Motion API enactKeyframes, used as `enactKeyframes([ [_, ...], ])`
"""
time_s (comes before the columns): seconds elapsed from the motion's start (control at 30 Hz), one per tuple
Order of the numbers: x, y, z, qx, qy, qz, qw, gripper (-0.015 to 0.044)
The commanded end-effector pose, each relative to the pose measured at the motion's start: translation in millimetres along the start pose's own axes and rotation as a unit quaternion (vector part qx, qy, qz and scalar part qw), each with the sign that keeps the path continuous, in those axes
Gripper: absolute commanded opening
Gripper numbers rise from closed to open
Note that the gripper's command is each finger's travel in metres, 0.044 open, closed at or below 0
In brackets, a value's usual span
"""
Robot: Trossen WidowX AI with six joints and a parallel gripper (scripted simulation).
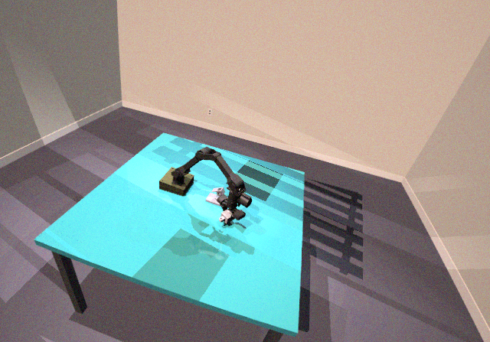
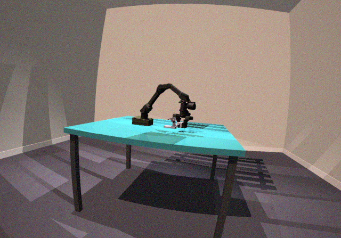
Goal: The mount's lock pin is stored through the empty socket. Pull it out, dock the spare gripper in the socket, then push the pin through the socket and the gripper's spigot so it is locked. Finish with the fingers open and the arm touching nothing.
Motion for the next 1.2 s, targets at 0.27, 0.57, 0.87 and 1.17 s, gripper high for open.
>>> enactKeyframes([
  [0.27,-0.2,2.0,-7.6,0.010,0.001,-0.144,0.990,0.0000],
  [0.57,-0.3,4.0,-8.0,0.010,0.002,-0.254,0.967,0.0000],
  [0.87,-0.3,6.0,-8.5,0.010,0.003,-0.360,0.933,0.0000],
  [1.17,-0.4,8.0,-8.9,0.010,0.005,-0.463,0.886,0.0000],
])
Point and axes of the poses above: the point midway between the two fingers, 35 mm back from their tips, its own z axis out along the fingers, its own y axis across the jaws, x = y × z, the point moved 7 cm from there along -z, back along the fingers, and after that the axes turned 8 degrees about -z, right-handed, at the moved point
